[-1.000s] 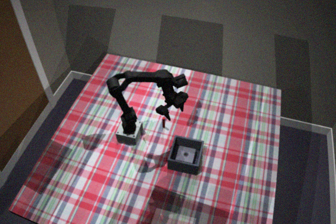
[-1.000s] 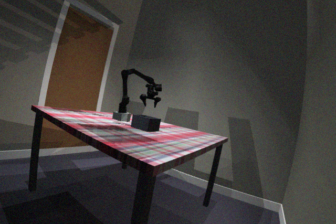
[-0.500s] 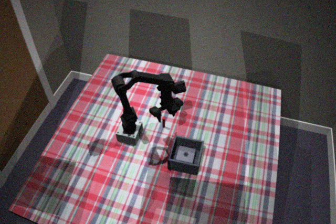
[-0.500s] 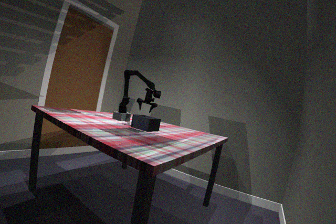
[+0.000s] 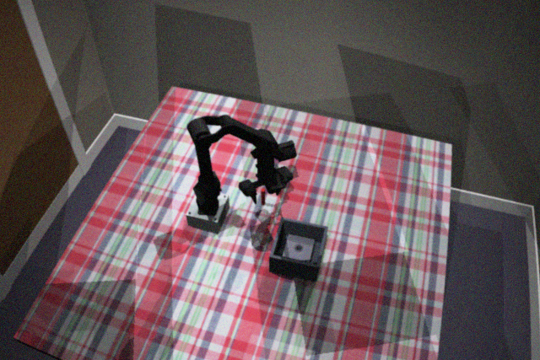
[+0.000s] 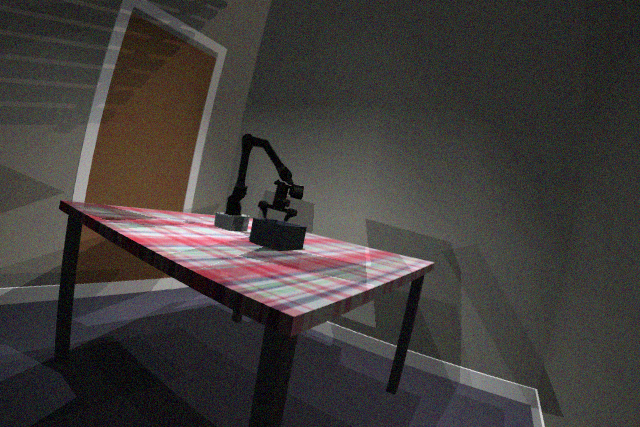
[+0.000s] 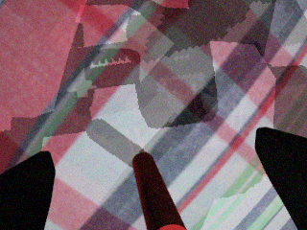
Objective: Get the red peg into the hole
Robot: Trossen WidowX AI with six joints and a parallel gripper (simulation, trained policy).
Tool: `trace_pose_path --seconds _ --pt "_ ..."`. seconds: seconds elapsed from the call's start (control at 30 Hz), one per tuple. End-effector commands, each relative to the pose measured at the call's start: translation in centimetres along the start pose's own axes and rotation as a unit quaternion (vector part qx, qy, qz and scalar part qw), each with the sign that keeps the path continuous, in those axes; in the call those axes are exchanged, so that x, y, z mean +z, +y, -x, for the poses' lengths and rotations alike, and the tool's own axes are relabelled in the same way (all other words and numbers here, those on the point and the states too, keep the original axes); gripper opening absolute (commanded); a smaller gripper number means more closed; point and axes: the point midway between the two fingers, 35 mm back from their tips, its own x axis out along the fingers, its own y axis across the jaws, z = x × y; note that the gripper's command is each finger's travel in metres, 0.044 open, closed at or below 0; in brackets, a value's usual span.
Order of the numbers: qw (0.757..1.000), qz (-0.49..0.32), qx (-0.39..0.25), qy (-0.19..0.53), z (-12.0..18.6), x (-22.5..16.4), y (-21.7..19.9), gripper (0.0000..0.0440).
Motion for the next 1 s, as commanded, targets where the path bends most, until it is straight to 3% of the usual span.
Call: trace_pose_path --seconds 0.0,0.1,0.2,0.63,0.97 --pt "1.000 -0.010 0.005 0.005 -1.4 -0.7 0.0 0.0422" --pt "1.000 -0.015 0.008 0.008 -2.2 -1.2 -0.1 0.0399" --pt "1.000 -0.023 0.006 0.015 -2.9 -1.6 -0.3 0.0340" --pt "0.997 -0.026 -0.003 0.066 -3.2 -2.3 -0.3 0.0003" --pt "1.000 -0.001 0.021 0.022 -1.0 -0.1 -0.2 0.0000"
